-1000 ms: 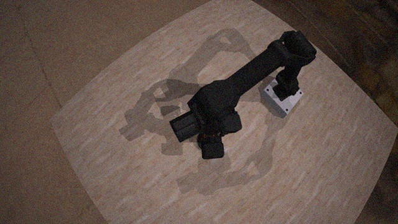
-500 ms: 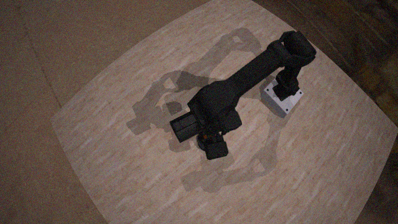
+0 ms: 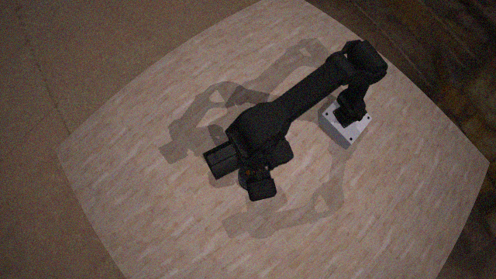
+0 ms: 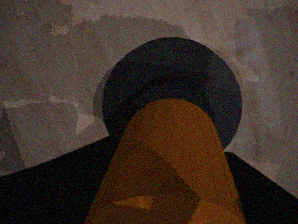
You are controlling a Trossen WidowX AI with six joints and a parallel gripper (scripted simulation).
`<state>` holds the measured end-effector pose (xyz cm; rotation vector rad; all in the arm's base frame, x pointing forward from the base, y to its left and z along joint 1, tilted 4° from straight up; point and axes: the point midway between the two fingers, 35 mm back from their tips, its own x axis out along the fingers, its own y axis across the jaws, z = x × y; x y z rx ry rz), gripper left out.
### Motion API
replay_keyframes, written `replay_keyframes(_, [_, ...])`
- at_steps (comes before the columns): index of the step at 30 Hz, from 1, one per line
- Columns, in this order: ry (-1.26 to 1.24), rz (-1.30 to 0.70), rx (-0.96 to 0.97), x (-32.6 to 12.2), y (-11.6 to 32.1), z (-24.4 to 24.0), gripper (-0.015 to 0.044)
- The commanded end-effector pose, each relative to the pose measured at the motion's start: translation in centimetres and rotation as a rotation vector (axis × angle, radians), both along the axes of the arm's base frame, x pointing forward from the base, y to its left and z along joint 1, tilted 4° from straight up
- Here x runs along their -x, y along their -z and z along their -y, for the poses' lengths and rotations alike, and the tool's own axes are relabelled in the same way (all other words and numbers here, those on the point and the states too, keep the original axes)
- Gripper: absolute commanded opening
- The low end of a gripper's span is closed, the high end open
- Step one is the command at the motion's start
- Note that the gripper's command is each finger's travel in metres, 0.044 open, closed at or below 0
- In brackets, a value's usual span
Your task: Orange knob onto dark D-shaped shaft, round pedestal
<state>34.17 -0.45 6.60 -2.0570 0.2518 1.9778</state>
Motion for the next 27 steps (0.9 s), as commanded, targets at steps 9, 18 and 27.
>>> replay_keyframes(9, [-0.007,0.002,-0.001,-0.02,-0.43,0.00,0.0000])
replay_keyframes(18, [0.306,-0.018,-0.017,-0.09,-0.40,0.00,0.0000])
replay_keyframes(27, [0.933,-0.060,-0.049,0.03,-0.02,0.03,0.0000])
